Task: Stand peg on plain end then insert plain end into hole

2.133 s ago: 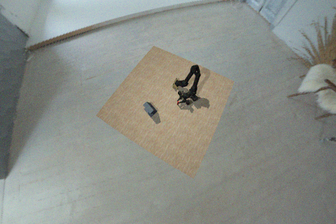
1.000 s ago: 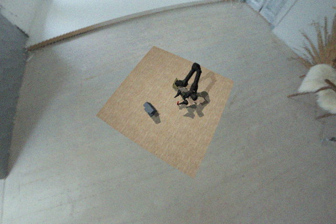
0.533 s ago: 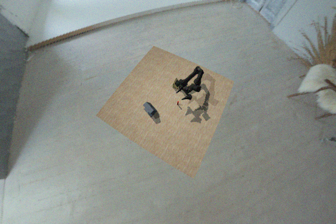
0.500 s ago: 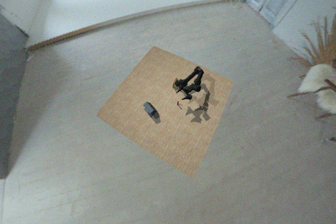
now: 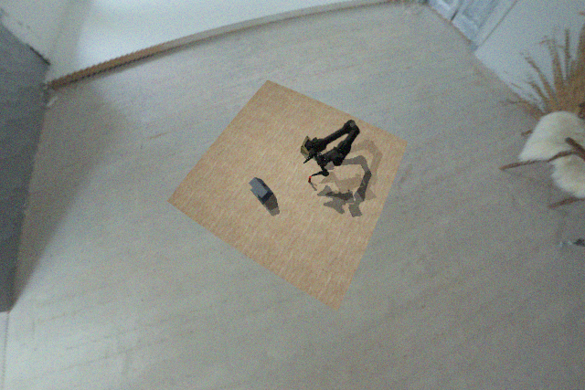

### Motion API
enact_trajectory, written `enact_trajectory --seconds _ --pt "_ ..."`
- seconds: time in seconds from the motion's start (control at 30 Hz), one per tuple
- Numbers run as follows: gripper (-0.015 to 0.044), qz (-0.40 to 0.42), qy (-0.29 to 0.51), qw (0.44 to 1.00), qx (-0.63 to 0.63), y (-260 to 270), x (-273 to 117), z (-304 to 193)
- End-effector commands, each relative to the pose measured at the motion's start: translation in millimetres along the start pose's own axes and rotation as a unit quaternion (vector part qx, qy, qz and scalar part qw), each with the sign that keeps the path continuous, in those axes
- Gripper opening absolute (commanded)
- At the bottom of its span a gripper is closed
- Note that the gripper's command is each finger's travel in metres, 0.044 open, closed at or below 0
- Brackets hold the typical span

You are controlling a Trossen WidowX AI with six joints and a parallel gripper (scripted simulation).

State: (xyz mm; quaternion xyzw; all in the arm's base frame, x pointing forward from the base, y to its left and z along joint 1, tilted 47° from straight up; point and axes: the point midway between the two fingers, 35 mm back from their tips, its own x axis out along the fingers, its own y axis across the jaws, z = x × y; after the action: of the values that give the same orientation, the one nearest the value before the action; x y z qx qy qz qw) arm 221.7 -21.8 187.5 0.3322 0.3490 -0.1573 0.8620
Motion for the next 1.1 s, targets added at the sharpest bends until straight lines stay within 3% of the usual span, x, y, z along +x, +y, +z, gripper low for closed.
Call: enact_trajectory --seconds 0.0,0.5,1.07 --pt "0.044 -0.01 0.052 0.998 -0.017 -1 6 -7" --pt "0.044 -0.005 0.292 0.955 -0.041 0 20 -34" --pt "0.044 0.106 0.503 0.857 0.047 18 26 -31"
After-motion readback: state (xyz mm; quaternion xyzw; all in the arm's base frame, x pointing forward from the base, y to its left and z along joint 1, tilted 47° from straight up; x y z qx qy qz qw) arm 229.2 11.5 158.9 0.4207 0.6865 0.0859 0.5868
